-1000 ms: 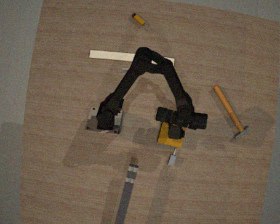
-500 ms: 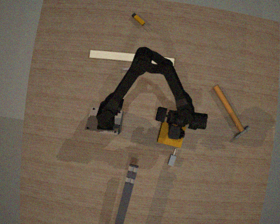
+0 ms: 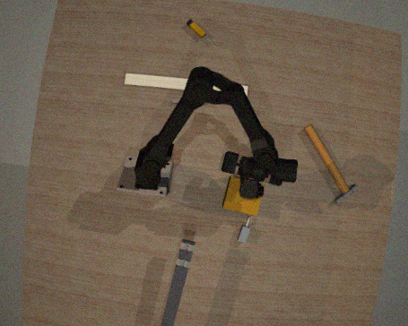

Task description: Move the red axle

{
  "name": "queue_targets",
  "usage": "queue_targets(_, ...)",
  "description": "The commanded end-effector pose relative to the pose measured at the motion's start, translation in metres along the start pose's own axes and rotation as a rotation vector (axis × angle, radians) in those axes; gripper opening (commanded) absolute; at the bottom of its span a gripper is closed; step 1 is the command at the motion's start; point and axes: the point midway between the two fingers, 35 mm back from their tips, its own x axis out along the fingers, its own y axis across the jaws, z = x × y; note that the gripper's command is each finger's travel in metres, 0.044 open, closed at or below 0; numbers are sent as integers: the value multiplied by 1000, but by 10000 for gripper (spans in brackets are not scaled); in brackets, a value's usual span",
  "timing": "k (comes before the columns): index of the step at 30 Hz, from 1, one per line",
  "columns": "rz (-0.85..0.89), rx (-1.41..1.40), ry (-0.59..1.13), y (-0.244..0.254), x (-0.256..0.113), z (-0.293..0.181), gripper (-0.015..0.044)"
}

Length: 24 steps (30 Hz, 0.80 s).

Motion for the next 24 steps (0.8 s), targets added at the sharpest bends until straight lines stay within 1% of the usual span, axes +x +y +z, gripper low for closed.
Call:
queue_targets(1, 6, -11, 7, 2, -2, -11, 0)
queue_targets(24, 6, -9, 10, 2, 0, -48, 0)
